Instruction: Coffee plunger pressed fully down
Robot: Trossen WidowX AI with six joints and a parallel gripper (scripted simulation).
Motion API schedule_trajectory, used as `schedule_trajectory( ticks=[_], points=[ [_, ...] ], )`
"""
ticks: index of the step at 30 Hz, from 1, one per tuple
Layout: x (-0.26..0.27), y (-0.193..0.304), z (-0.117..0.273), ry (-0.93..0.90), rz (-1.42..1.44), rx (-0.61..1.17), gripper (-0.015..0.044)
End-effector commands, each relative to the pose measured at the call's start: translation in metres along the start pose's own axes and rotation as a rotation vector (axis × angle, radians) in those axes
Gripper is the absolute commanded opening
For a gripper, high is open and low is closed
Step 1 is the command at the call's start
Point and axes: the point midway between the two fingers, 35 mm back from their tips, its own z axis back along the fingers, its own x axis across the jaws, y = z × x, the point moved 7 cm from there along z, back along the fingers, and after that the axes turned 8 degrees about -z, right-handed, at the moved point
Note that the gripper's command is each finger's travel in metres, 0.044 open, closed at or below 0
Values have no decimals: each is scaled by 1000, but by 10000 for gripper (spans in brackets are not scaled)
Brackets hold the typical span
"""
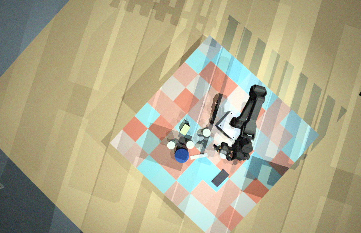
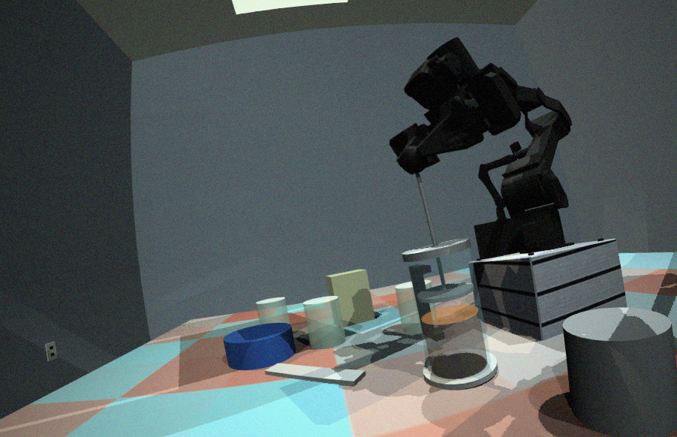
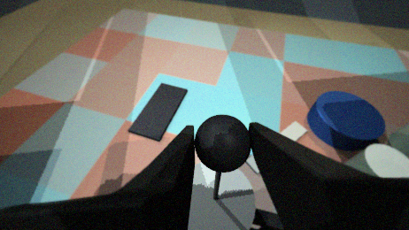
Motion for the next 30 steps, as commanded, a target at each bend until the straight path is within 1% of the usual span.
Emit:
schedule_trajectory(
  ticks=[1, 30],
  points=[
    [-2, 18, -9, 4, 10, 47, 126],
    [-8, 53, -38, 4, 10, 46, 126]
  ],
)
